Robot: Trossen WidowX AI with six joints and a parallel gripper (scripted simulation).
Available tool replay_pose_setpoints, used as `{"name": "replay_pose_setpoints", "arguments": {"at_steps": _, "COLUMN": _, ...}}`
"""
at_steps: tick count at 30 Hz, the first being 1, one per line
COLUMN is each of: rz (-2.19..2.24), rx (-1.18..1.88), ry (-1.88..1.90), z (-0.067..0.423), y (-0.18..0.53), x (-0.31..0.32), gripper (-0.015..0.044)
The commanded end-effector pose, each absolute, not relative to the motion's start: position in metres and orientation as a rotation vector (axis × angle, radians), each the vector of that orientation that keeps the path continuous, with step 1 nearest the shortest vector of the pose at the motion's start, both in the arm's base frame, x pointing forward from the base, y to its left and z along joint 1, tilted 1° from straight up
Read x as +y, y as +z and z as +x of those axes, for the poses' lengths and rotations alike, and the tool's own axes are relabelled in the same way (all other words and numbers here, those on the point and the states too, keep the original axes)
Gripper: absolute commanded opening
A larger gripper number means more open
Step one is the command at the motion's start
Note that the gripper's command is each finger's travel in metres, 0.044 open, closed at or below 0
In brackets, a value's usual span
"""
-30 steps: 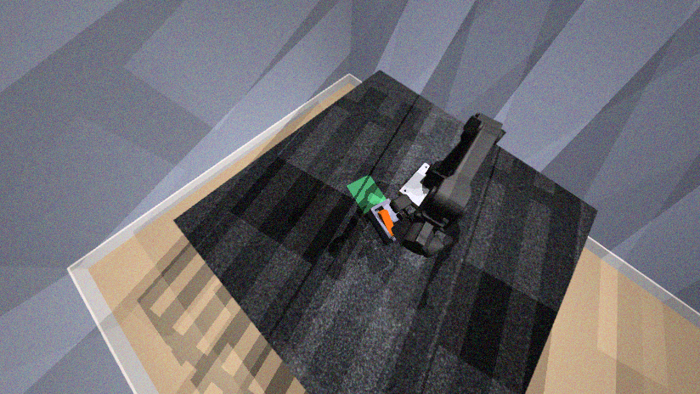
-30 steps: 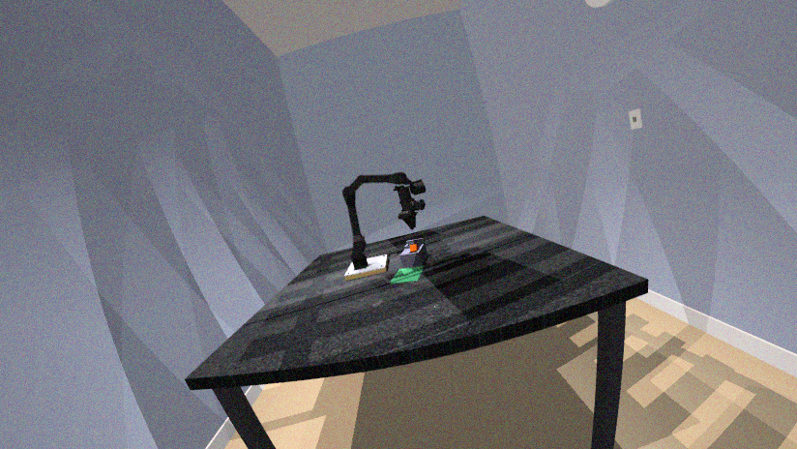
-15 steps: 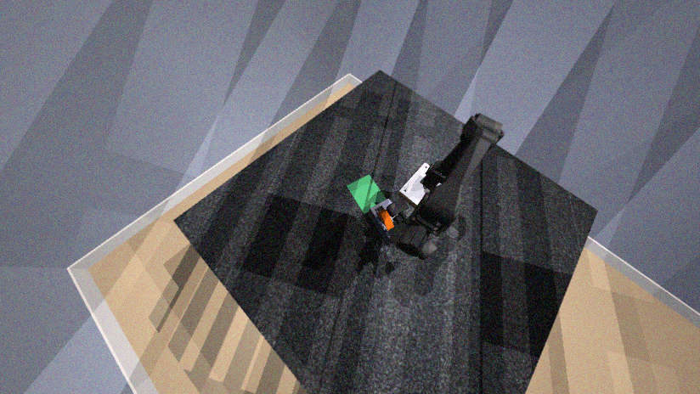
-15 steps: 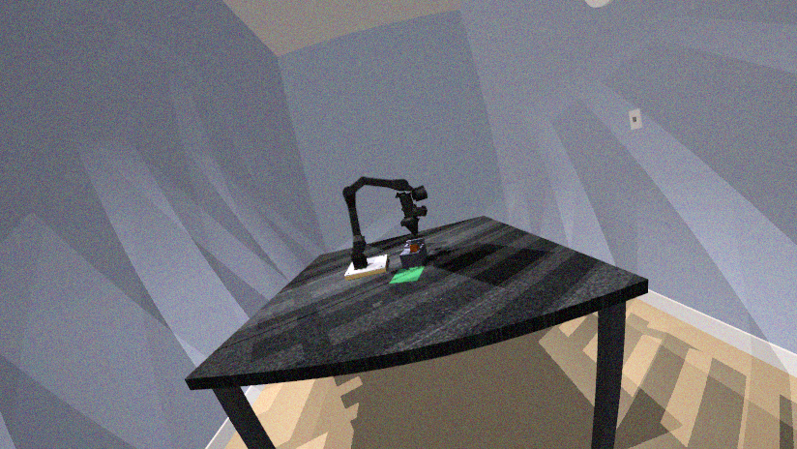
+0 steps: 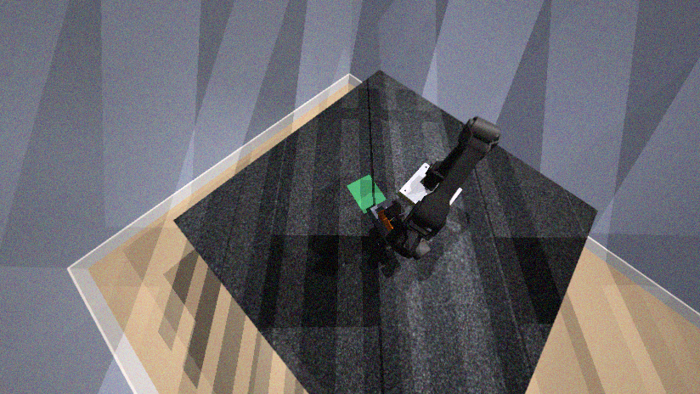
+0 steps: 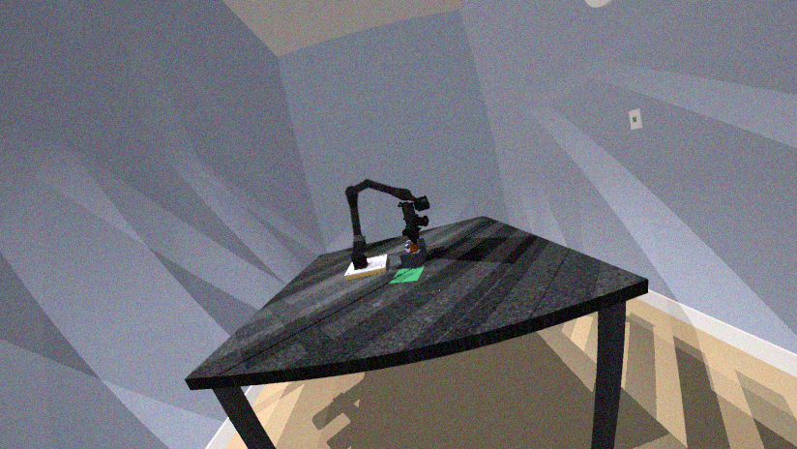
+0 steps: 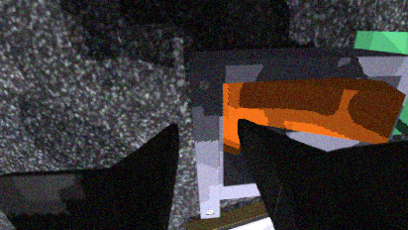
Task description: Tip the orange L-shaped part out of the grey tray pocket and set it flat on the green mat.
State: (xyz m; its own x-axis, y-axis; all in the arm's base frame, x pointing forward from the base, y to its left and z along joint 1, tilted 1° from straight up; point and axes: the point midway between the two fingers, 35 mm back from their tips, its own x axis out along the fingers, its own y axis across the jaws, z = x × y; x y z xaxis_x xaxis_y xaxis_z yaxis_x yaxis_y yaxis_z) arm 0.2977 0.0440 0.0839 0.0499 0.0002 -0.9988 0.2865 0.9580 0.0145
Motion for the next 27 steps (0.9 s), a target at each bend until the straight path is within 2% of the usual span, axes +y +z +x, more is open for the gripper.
{"name": "replay_pose_setpoints", "arguments": {"at_steps": 1, "rz": 0.225, "rx": 1.517, "ry": -0.222, "z": 0.297, "y": 0.076, "x": 0.043, "gripper": 0.018}}
{"name": "replay_pose_setpoints", "arguments": {"at_steps": 27, "rz": 0.225, "rx": 1.517, "ry": -0.222, "z": 0.297, "y": 0.054, "x": 0.043, "gripper": 0.018}}
